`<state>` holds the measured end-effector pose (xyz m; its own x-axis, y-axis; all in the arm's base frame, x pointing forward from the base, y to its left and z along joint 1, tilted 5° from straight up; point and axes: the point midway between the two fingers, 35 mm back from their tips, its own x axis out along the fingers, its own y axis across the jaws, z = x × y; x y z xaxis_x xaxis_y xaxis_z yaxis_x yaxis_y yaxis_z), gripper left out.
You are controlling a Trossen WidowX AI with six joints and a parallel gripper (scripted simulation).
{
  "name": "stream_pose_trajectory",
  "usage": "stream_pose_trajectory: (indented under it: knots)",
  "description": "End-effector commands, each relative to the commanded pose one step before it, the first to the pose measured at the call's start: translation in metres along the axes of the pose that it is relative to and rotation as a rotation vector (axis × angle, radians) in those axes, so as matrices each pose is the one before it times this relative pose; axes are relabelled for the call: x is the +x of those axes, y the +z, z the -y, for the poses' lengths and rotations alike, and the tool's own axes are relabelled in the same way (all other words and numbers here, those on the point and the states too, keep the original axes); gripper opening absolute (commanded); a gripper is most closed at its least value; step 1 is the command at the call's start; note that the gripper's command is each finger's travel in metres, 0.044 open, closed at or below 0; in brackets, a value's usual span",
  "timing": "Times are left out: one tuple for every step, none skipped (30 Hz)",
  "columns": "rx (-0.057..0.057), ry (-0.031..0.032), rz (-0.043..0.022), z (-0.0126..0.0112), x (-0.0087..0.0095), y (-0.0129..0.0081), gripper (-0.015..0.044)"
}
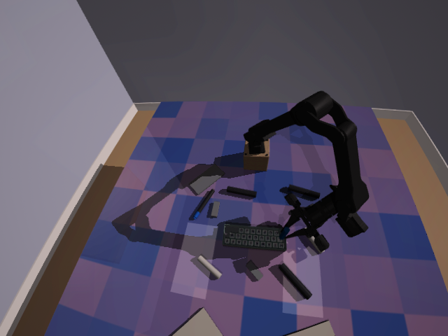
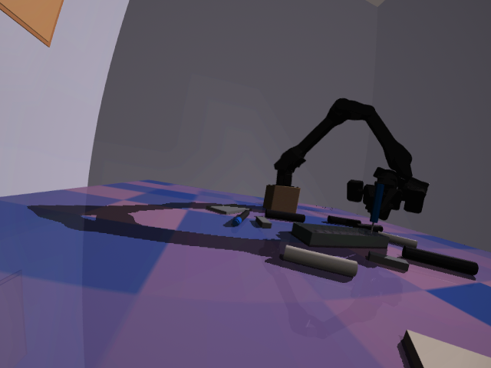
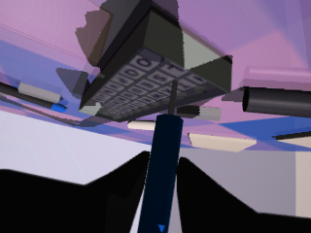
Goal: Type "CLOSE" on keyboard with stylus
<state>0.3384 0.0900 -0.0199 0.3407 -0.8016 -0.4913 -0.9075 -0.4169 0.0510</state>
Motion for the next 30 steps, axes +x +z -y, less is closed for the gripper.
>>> stream_pose_trajectory:
  knots:
    - [-0.0067,0.00121,-0.00489,-0.00051,0.00192,0.00281,0.0081]
    - [0.0000,0.00000,0.00000,0.00000,0.00022,0.00039,0.0081]
    - [0.0000,0.00000,0.00000,0.00000,0.00010,0.00018,0.0081]
    - [0.0000,0.00000,0.00000,0.00000,0.00000,0.00000,0.0081]
    - [0.0000,0.00000,0.00000,0.00000,0.00000,0.00000,0.0081]
    - [0.0000,0.00000,0.00000,0.00000,0.00000,0.00000,0.0081]
    - [0.0000,0.00000,0.00000,0.00000,0.00000,0.00000,0.0081]
    - [0.0000,0.00000,0.00000,0.00000,0.00011,0.00019,0.0081]
    - [0.0000,0.00000,0.00000,0.00000,0.00014,0.00024,0.0081]
    - [0.0000,0.00000,0.00000,0.00000,0.00017,0.00029,0.0081]
    - [0.0000,0.00000,0.00000,0.00000,0.00008,0.00014,0.0081]
    - [0.0000,0.00000,0.00000,0.00000,0.00015,0.00027,0.0081]
    - [0.0000,0.00000,0.00000,0.00000,0.00023,0.00040,0.0081]
    - [0.0000,0.00000,0.00000,0.00000,0.00011,0.00020,0.0081]
    - [0.0000,0.00000,0.00000,0.00000,0.00017,0.00030,0.0081]
    - [0.0000,0.00000,0.00000,0.00000,0.00022,0.00039,0.0081]
    - [0.0000,0.00000,0.00000,0.00000,0.00010,0.00018,0.0081]
    - [0.0000,0.00000,0.00000,0.00000,0.00017,0.00029,0.0081]
    - [0.0000,0.00000,0.00000,0.00000,0.00023,0.00039,0.0081]
    - [0.0000,0.00000,0.00000,0.00000,0.00023,0.00040,0.0081]
    - [0.0000,0.00000,0.00000,0.00000,0.00026,0.00046,0.0081]
    - [0.0000,0.00000,0.00000,0.00000,0.00021,0.00038,0.0081]
    - [0.0000,0.00000,0.00000,0.00000,0.00020,0.00035,0.0081]
    - [0.0000,0.00000,0.00000,0.00000,0.00020,0.00034,0.0081]
    - [0.0000,0.00000,0.00000,0.00000,0.00020,0.00035,0.0081]
    - [0.0000,0.00000,0.00000,0.00000,0.00020,0.00035,0.0081]
    - [0.0000,0.00000,0.00000,0.00000,0.00020,0.00035,0.0081]
    - [0.0000,0.00000,0.00000,0.00000,0.00020,0.00035,0.0081]
    - [0.0000,0.00000,0.00000,0.00000,0.00020,0.00035,0.0081]
    - [0.0000,0.00000,0.00000,0.00000,0.00020,0.00035,0.0081]
